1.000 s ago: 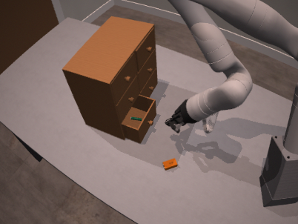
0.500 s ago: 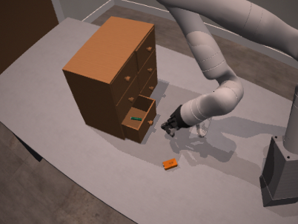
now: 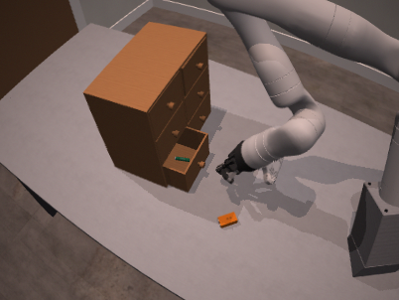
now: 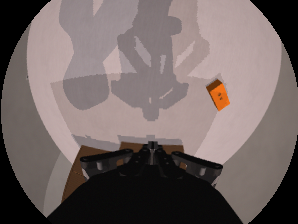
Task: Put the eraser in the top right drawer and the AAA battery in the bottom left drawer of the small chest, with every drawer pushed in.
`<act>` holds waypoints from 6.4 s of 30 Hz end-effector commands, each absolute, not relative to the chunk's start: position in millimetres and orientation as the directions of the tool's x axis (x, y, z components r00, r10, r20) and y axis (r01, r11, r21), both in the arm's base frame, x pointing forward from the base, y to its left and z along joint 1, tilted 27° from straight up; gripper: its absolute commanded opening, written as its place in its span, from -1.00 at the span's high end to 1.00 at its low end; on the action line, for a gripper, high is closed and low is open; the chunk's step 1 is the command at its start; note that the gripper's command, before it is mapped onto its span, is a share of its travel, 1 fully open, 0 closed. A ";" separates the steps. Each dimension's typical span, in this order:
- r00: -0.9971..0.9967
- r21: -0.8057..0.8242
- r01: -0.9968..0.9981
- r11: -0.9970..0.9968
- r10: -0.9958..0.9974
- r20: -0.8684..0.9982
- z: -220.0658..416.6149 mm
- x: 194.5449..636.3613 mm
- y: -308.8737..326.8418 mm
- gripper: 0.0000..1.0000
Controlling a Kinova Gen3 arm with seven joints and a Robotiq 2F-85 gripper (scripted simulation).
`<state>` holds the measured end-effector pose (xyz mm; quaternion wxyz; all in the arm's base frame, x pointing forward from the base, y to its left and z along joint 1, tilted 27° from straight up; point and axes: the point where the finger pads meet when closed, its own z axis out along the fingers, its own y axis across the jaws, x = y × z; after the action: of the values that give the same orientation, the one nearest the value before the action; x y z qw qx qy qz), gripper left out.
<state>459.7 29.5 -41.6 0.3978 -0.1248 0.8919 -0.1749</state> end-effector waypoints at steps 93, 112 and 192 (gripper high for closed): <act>-0.656 -0.416 -0.081 0.906 -0.363 -0.662 -44.7 460.2 24.8 1.00; -0.656 -0.416 -0.081 0.906 -0.363 -0.662 -44.8 460.2 24.9 1.00; -0.661 -0.411 -0.085 0.908 -0.359 -0.658 -39.0 495.4 33.9 1.00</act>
<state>488.8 35.2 -42.5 0.3898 -0.1265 0.8954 -0.1738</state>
